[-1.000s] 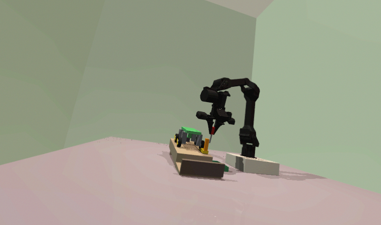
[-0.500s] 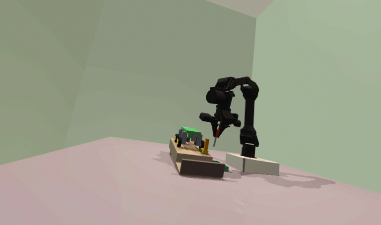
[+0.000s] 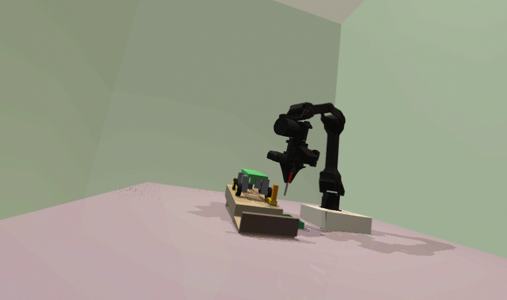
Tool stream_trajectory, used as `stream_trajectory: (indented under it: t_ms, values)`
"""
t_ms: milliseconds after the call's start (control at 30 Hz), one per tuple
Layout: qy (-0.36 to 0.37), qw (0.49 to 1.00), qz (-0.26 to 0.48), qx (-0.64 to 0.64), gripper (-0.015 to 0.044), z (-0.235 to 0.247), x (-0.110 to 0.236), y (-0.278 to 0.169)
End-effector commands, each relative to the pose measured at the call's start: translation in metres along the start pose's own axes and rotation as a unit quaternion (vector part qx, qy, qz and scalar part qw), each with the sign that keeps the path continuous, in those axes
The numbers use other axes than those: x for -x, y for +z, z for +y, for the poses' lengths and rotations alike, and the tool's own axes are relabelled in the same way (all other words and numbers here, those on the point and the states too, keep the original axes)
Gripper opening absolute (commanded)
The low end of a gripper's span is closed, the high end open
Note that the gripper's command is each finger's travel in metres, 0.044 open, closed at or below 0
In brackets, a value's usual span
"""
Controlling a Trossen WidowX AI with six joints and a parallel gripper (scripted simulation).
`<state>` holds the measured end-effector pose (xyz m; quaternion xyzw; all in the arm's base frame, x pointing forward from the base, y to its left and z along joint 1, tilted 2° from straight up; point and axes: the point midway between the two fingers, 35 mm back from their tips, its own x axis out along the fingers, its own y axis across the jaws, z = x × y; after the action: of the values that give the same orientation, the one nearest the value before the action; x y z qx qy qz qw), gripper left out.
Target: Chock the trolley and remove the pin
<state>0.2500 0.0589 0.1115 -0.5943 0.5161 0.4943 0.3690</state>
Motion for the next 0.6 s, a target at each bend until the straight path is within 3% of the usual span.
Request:
stream_trajectory:
  t_ms: [0, 567]
  values:
    - [-0.006, 0.998, -0.011, 0.059, 0.0, 0.0014, -0.0005, -0.0009]
    - [-0.035, 0.949, -0.049, 0.309, 0.0, 0.0024, -0.0012, -0.0041]
